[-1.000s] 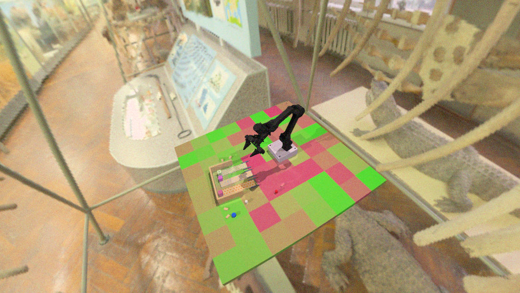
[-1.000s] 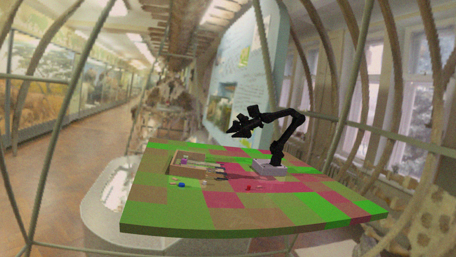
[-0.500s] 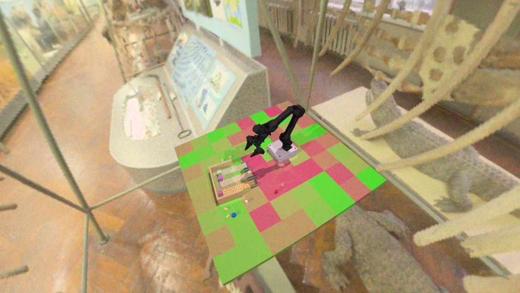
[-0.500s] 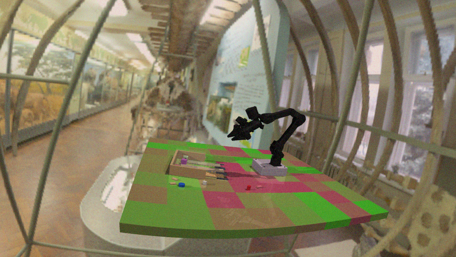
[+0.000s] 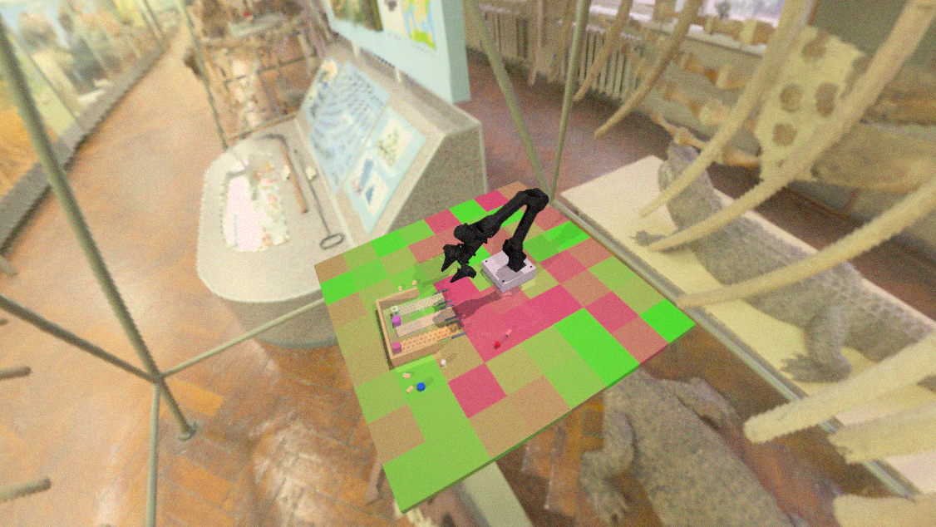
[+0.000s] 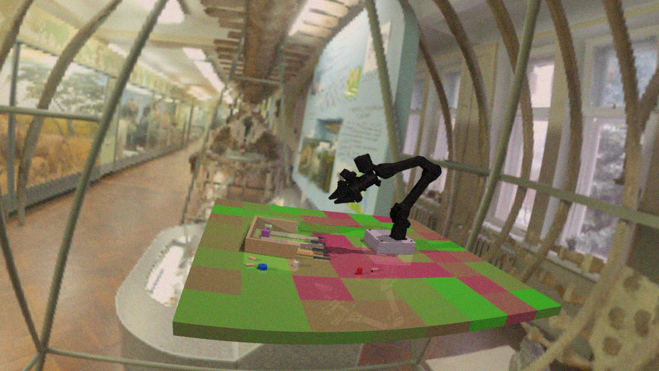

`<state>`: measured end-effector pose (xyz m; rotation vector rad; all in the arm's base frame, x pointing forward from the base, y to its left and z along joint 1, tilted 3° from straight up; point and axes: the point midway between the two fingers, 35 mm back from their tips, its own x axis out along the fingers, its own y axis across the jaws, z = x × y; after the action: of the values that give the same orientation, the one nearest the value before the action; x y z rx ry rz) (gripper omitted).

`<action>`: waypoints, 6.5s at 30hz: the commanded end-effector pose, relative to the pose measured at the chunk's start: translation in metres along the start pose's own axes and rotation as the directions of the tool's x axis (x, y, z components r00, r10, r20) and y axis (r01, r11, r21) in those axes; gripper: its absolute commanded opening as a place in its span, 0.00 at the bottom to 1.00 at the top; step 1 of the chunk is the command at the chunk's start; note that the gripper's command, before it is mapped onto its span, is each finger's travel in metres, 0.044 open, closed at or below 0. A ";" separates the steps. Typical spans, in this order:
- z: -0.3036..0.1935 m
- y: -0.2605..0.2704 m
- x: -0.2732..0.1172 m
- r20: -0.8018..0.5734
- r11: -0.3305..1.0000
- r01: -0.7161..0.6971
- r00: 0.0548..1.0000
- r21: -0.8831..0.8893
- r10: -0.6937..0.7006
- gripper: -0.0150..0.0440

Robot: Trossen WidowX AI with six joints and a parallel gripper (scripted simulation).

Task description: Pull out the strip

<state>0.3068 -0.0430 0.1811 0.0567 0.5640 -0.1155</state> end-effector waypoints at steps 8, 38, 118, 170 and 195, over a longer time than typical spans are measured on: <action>-0.008 -0.037 0.049 -0.390 0.993 0.112 0.916 0.036 -0.089 0.40; -0.061 -0.081 0.120 -0.800 0.985 0.148 0.600 0.094 -0.014 0.25; -0.105 -0.081 0.153 -0.800 0.985 0.148 0.600 0.094 -0.014 0.25; -0.141 -0.072 0.113 -0.803 0.984 0.148 0.596 0.094 -0.013 0.25; -0.164 -0.066 0.084 -0.805 0.984 0.148 0.593 0.094 -0.012 0.25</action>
<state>0.2944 -0.1070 0.0026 0.2405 1.4639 -0.2353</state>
